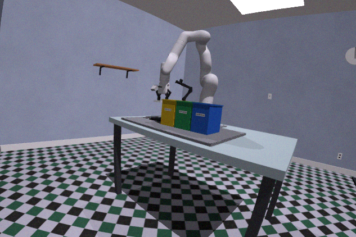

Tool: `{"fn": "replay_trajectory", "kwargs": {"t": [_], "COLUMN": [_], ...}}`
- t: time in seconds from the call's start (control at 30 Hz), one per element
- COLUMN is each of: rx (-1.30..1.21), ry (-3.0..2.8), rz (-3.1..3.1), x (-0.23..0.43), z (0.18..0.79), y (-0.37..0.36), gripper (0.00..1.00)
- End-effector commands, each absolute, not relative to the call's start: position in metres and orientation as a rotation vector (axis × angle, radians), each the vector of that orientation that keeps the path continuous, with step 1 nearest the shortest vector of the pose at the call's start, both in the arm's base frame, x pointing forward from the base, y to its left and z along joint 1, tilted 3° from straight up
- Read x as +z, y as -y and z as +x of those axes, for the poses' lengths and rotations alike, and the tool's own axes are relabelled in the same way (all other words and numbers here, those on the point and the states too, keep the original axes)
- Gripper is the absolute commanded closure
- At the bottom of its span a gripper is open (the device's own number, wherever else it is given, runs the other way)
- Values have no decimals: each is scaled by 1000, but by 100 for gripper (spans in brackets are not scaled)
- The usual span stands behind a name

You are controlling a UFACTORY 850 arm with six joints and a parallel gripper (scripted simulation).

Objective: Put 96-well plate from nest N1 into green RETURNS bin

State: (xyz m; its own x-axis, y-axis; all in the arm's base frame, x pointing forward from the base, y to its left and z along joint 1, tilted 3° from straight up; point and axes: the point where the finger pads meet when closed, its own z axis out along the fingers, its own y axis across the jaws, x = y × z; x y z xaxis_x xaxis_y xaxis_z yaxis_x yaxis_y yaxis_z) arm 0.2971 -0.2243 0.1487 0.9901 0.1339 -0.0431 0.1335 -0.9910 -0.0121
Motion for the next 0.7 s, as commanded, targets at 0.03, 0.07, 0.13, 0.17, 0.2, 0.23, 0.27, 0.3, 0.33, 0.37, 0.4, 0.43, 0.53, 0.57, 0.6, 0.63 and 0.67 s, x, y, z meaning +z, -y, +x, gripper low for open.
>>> {"fn": "replay_trajectory", "kwargs": {"t": [0.03,0.07,0.13,0.17,0.2,0.23,0.27,0.3,0.33,0.37,0.4,0.43,0.53,0.57,0.6,0.63,0.67], "rx": [67,67,67,67,67,67,67,67,67,67,67,67,67,67,67,67,67], "ry": [210,210,210,210,210,210,210,210,210,210,210,210,210,210,210,210,210], "rz": [-3126,-3126,-3126,-3126,-3126,-3126,-3126,-3126,-3126,-3126,-3126,-3126,-3126,-3126,-3126,-3126,-3126], "x": [157,157,161,162,164,166,167,169,171,172,174,176,181,182,182,182,184], "z": [298,298,298,298,298,298,299,299,299,299,299,299,299,299,299,299,299], "y": [225,225,225,225,225,225,225,225,225,225,225,225,225,225,225,225,225], "gripper": [100,100,100,100,100,100,100,100,100,100,100,100,100,100,100,100,100]}}
